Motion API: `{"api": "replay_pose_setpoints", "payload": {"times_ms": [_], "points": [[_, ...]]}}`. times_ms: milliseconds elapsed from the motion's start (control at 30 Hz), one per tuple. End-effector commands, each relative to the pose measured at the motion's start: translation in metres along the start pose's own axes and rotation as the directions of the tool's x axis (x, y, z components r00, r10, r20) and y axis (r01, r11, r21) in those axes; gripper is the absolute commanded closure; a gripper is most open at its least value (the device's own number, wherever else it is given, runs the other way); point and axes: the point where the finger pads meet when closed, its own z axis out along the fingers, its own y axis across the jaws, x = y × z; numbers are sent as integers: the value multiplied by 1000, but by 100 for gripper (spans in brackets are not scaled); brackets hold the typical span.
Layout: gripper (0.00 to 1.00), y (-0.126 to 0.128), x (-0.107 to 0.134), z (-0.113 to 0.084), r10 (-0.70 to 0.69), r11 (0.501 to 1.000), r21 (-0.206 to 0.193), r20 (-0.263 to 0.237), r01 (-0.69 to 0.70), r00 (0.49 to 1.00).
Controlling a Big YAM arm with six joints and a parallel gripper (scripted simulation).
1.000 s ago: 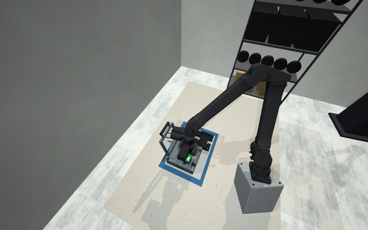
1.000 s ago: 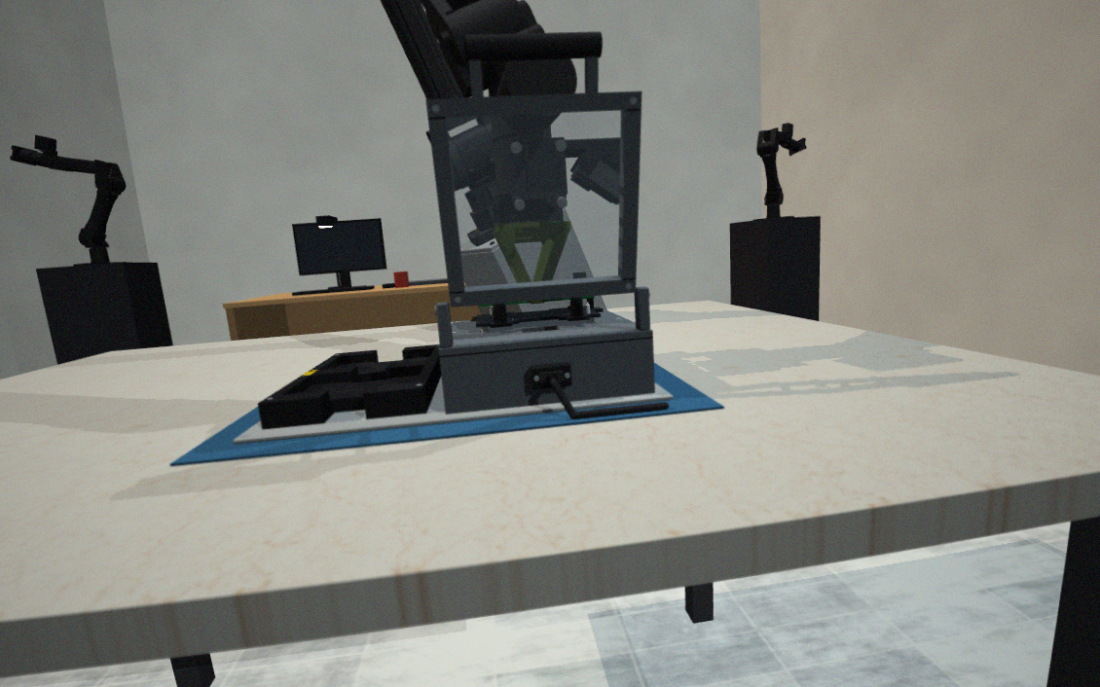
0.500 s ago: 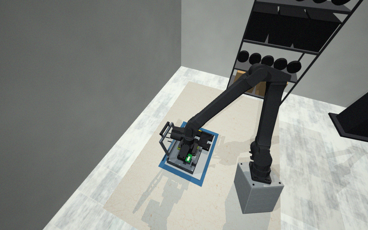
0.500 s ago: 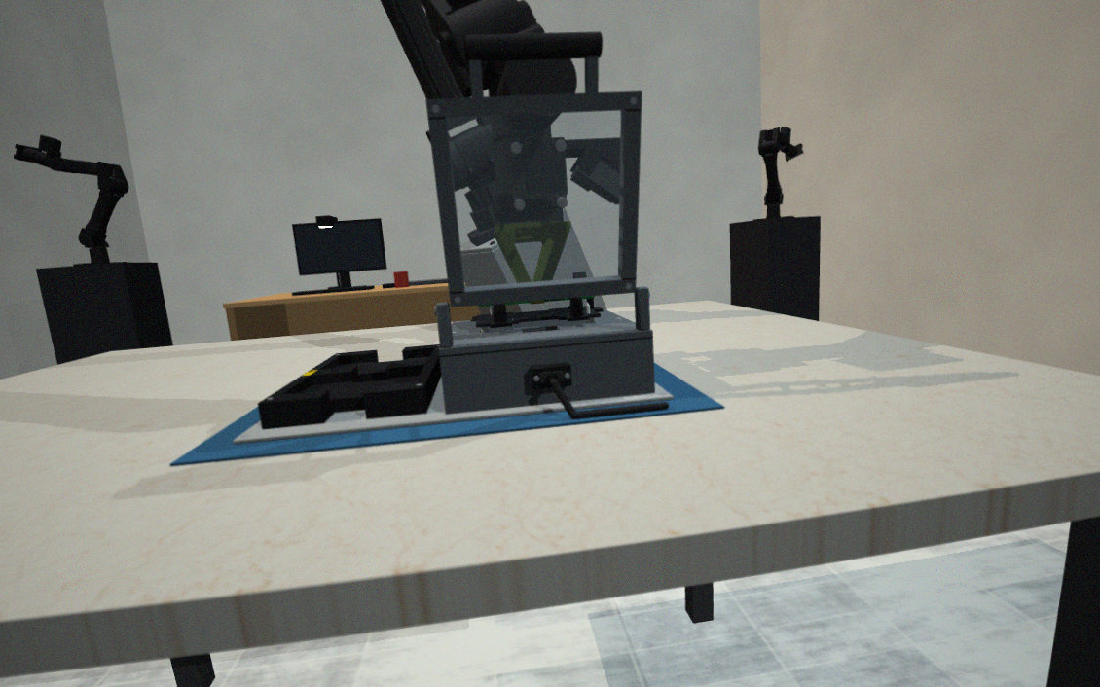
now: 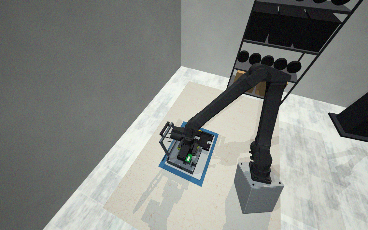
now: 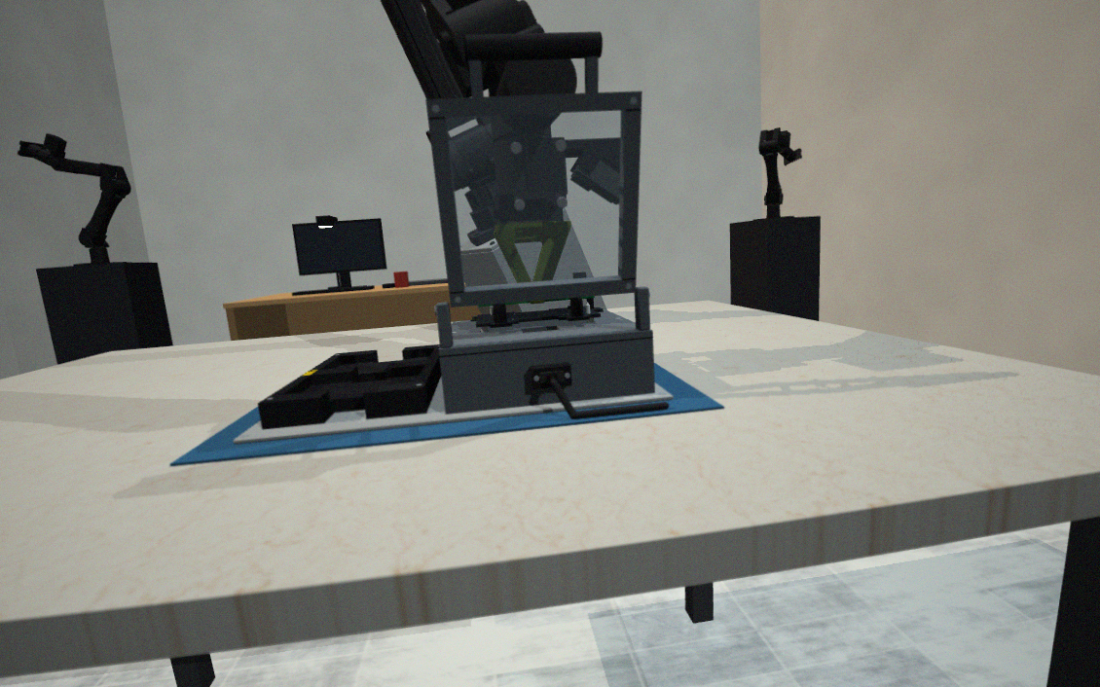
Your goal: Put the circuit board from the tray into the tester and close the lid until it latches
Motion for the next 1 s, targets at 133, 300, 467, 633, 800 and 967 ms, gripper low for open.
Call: {"api": "replay_pose_setpoints", "payload": {"times_ms": [133, 300, 467, 633, 800, 967], "points": [[28, -8, 6, 0, 4, 1000, 5, 3, -4, 1000], [28, -6, 6, 1, 4, 1000, 4, 3, -4, 1000], [28, -5, 6, 1, 4, 1000, 4, 3, -4, 1000], [28, -4, 6, 1, 3, 1000, 3, 3, -3, 1000], [28, -3, 6, 1, 3, 1000, 3, 3, -3, 1000], [28, -3, 6, 1, 3, 1000, 2, 3, -3, 1000]]}}
